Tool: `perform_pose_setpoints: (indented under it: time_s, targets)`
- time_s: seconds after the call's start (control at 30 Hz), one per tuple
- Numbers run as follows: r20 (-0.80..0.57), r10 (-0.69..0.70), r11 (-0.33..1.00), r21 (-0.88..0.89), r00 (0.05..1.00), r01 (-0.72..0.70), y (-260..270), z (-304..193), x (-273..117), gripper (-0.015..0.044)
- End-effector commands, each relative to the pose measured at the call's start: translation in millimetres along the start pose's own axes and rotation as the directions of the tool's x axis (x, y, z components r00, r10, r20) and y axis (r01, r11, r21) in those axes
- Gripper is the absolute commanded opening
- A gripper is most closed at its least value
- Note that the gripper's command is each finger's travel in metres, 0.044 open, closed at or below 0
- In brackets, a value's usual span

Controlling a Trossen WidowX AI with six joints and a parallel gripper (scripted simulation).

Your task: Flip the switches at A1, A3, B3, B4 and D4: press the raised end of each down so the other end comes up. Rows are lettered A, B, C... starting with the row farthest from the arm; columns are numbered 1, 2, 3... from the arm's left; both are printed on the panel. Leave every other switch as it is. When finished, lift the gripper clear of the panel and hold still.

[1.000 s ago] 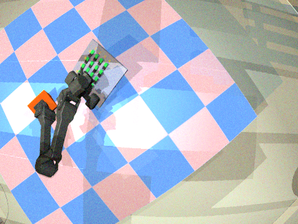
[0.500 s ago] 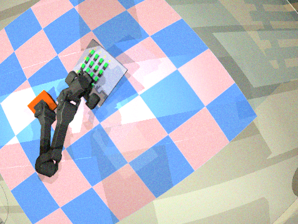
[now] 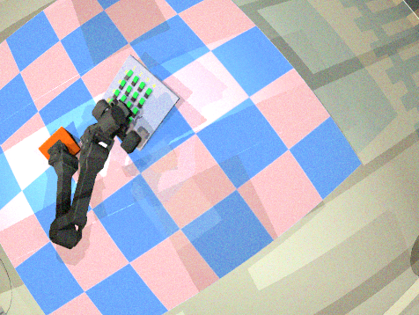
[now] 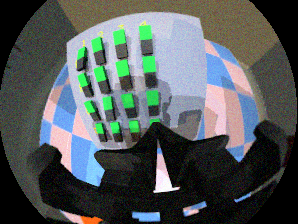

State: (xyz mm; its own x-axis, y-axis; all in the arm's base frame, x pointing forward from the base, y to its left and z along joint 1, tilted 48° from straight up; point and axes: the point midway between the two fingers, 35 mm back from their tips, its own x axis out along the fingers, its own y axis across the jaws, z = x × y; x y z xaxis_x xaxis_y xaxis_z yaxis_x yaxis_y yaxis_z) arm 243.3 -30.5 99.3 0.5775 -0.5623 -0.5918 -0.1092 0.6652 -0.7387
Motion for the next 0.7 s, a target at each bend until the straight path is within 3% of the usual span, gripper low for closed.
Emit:
perform_pose_setpoints:
  time_s: [0.0, 0.37, 0.67]
  targets:
    - [-0.002, 0.003, 1.0, -0.006, 1.0, -0.003, 1, -1, 1, 0.0]
    - [-0.002, 0.0, 1.0, -0.001, 1.0, 0.0, 0, 0, 0, 0.0]
    - [0.021, 0.006, 1.0, -0.008, 1.0, -0.005, 2, -4, -63, 0.0]
